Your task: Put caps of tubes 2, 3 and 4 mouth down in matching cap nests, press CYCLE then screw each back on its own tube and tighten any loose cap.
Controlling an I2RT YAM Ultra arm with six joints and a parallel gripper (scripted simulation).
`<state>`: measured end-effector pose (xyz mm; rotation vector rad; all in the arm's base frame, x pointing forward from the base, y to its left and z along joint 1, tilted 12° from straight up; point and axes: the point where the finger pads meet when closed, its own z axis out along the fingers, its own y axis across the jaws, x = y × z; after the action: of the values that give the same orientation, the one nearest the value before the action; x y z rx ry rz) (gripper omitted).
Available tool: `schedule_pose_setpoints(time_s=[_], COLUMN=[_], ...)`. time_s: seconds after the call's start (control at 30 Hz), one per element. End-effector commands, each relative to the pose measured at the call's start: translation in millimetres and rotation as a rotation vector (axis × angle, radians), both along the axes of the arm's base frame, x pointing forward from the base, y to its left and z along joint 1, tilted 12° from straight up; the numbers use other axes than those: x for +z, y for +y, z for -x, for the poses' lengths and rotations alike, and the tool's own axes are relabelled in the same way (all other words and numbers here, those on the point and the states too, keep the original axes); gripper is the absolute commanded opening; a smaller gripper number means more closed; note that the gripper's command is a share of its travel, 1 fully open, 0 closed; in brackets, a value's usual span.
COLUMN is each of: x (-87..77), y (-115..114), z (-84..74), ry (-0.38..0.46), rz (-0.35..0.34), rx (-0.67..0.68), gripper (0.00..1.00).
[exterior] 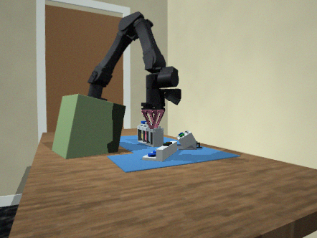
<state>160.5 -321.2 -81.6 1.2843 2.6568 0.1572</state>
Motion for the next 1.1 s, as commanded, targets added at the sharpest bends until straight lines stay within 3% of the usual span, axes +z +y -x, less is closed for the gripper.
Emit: schedule_pose_setpoints(time_s=[0.0,0.1,1.07], x=[21.8,34.6,34.6], y=[-2,-2,-2], z=[5.3,8.1,8.1], ry=[-0.001,-0.001,-0.001], rz=[0.0,0.0,0.0], rx=[-0.004,-0.004,-0.004], gripper=[0.47,0.47,0.47])
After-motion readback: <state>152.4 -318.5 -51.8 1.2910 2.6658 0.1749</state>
